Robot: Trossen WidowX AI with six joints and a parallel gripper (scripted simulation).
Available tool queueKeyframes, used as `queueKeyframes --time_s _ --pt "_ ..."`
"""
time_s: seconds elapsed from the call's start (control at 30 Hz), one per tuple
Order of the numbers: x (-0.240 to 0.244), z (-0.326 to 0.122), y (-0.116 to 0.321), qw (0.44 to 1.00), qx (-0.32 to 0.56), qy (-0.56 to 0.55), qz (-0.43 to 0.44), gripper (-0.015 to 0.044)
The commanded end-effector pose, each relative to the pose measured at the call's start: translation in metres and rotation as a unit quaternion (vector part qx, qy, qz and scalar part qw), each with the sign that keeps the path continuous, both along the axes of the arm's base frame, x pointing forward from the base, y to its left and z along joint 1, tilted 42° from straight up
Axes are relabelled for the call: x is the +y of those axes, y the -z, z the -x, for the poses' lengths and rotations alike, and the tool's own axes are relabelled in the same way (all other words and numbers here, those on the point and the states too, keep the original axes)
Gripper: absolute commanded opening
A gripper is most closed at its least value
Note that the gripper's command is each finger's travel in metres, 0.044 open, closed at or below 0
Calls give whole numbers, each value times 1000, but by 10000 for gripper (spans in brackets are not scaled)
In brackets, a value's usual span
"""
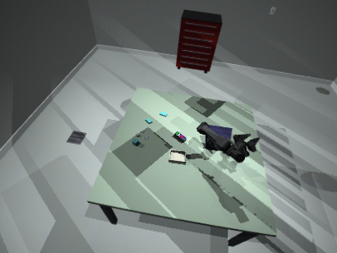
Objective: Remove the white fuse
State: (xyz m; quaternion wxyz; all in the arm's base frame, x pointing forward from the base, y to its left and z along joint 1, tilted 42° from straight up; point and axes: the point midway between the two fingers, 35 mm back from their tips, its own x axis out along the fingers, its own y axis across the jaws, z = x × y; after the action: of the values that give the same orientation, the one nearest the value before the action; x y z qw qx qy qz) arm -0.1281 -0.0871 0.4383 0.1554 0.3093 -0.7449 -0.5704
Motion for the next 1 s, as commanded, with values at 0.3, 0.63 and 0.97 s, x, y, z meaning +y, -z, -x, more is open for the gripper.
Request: queueKeyframes --time_s 0.3,0.63,0.97 --pt "76 46 11 985 19 149 -88 138" --pt "209 48 39 916 -11 334 -219 66" --pt "325 -30 78 815 -100 467 -329 66"
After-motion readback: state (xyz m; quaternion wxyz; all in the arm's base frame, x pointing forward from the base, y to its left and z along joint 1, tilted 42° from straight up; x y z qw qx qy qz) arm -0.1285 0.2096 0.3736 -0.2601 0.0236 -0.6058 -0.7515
